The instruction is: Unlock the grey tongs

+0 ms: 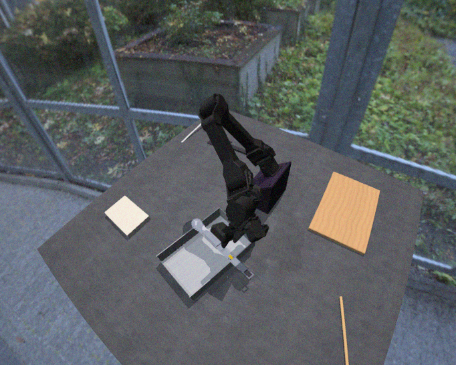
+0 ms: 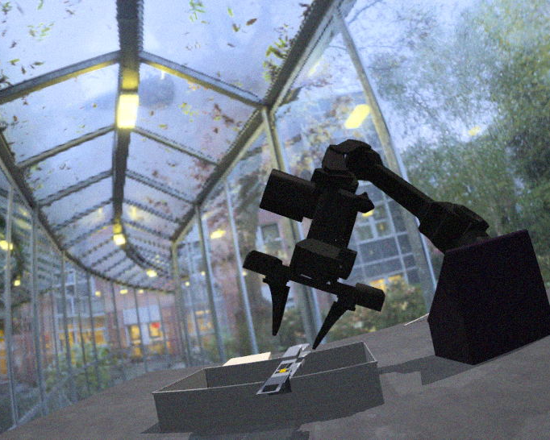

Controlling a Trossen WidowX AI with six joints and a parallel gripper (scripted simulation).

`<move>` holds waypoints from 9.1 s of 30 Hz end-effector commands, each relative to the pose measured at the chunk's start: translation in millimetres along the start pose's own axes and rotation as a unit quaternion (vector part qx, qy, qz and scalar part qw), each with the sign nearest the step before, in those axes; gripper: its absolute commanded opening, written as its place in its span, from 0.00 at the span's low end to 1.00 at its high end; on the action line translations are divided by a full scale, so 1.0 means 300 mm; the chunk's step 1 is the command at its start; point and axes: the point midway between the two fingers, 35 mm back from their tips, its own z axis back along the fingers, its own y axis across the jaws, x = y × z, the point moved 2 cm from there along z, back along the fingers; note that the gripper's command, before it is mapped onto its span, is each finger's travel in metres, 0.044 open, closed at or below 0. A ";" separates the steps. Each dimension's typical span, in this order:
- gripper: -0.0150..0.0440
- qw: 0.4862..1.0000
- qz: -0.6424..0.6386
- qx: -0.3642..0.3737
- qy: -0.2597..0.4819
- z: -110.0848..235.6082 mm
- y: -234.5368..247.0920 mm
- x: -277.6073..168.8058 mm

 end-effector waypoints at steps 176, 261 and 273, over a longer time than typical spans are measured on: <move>0.00 0.926 0.269 0.244 -0.101 0.285 0.071 0.547; 0.00 0.530 0.752 0.287 -0.266 1.014 1.230 0.670; 0.00 0.424 0.655 0.481 -0.400 1.033 1.141 0.681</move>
